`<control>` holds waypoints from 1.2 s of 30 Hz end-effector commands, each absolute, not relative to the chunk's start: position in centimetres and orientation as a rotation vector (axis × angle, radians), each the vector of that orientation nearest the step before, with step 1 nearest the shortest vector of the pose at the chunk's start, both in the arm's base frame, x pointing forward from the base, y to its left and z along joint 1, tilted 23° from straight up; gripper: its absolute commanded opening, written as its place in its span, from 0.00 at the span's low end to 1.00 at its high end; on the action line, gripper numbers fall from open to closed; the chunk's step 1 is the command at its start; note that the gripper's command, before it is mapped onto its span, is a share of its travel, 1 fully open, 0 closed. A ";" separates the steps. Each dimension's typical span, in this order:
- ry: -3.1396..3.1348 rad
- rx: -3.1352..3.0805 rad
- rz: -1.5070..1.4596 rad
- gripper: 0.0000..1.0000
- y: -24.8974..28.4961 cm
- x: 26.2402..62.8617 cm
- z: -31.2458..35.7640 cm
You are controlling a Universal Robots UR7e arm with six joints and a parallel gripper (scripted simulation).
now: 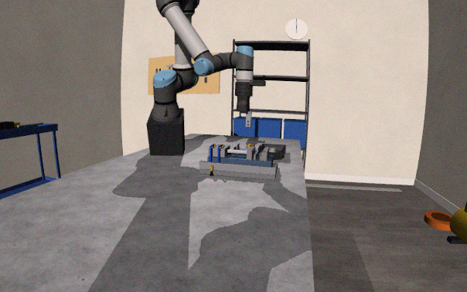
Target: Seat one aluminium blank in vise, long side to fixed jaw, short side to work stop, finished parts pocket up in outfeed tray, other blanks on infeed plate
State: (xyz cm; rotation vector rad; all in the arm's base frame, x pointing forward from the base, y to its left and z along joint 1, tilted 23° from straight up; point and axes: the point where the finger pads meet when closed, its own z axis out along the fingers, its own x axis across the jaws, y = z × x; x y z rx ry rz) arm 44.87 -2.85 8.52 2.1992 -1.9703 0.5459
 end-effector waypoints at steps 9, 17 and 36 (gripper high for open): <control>-1.959 2.212 0.561 0.00 -7.7 43.1 10.3; -1.959 2.211 0.562 0.00 -7.8 43.1 10.3; -1.959 2.211 0.562 0.00 -7.8 43.1 10.3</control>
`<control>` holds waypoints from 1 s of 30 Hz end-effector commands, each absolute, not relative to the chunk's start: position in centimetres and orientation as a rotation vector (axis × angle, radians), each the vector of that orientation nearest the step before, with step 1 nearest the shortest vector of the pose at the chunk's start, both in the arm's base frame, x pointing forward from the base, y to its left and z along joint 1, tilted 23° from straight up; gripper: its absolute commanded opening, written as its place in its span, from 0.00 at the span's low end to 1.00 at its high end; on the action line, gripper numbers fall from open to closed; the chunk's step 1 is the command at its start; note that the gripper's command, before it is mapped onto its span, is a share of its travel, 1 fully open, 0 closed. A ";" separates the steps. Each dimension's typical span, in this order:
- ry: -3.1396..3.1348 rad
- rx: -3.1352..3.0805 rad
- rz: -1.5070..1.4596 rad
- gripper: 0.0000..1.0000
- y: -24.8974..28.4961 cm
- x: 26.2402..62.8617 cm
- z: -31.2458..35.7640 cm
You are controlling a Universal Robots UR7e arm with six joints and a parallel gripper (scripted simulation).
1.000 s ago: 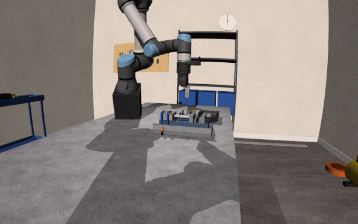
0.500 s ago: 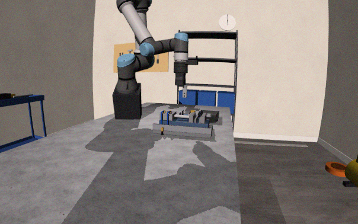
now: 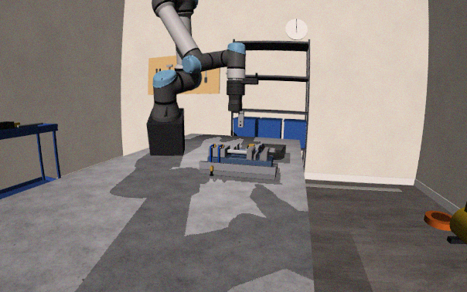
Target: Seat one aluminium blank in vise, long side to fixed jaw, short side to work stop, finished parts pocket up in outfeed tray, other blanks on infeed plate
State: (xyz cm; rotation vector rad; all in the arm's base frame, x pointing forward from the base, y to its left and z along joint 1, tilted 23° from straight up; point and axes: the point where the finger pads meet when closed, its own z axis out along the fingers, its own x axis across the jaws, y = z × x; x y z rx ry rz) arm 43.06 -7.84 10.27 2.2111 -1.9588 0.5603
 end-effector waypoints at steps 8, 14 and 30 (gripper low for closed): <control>-1.959 2.211 0.562 0.00 -7.8 43.1 10.3; -1.959 2.211 0.562 0.00 -7.8 43.1 10.3; -2.025 2.167 0.564 0.00 -7.1 43.4 10.1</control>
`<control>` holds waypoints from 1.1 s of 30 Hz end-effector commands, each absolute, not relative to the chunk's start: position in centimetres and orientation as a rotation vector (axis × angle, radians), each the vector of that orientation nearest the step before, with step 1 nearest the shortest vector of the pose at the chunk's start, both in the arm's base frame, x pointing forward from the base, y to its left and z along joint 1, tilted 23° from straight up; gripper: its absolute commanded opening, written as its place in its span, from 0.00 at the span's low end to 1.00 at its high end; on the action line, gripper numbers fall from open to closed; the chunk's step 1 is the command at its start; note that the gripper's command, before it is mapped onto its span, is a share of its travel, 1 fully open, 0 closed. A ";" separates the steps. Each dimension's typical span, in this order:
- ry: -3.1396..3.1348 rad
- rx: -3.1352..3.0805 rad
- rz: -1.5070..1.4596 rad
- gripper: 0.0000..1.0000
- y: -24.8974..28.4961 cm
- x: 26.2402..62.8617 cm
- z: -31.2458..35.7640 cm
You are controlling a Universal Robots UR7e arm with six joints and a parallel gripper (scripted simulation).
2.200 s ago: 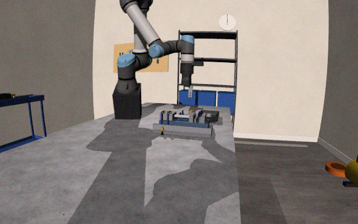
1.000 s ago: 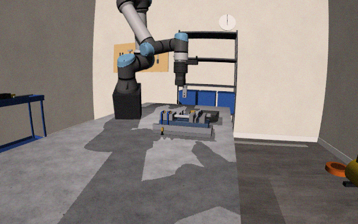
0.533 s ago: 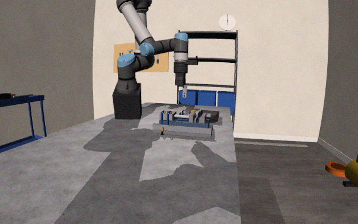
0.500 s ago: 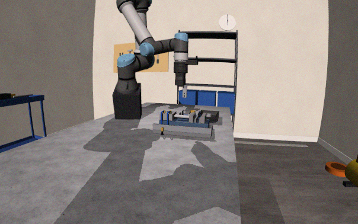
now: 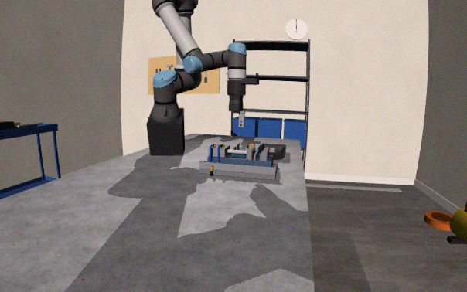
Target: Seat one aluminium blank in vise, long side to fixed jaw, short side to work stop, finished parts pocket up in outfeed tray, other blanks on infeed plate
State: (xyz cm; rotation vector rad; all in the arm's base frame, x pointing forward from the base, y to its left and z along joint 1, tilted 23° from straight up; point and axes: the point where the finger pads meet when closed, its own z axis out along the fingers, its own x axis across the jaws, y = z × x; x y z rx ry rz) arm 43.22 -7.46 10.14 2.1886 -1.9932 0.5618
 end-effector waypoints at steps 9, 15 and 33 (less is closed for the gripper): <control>-2.129 2.091 0.568 0.00 -5.9 43.8 9.6; -2.257 1.986 0.570 0.00 -4.3 44.3 9.0; -2.687 1.512 0.578 0.00 2.2 44.8 6.6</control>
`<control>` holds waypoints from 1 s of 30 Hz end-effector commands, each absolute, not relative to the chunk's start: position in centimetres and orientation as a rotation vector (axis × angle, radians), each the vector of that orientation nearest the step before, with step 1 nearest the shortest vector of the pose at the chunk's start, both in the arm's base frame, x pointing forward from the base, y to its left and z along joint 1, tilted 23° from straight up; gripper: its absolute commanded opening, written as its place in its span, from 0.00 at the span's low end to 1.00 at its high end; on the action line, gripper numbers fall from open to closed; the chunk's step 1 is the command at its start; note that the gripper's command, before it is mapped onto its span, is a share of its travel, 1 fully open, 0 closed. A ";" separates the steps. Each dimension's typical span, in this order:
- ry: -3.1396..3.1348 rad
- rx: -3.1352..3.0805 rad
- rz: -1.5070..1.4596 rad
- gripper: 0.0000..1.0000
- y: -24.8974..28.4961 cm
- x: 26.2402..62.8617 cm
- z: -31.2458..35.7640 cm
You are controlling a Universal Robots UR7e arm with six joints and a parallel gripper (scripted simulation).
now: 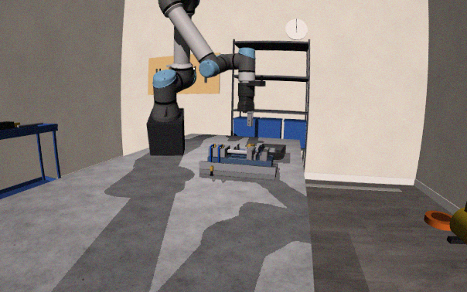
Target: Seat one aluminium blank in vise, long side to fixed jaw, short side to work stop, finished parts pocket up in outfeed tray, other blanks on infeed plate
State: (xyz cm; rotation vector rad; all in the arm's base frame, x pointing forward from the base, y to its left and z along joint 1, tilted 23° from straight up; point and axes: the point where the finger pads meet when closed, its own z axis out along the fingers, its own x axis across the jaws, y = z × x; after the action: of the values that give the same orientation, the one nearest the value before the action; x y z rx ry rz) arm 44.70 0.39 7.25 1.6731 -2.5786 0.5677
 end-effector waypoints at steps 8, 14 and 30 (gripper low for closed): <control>-2.840 1.279 0.581 0.00 5.2 44.5 5.4; -2.969 1.036 0.586 0.00 8.1 43.8 4.3; -3.165 0.534 0.594 0.00 13.9 41.6 1.8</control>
State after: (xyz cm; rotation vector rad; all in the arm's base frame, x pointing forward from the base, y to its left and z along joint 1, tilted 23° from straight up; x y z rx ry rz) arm 42.15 12.42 2.40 0.6782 -3.1259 0.5795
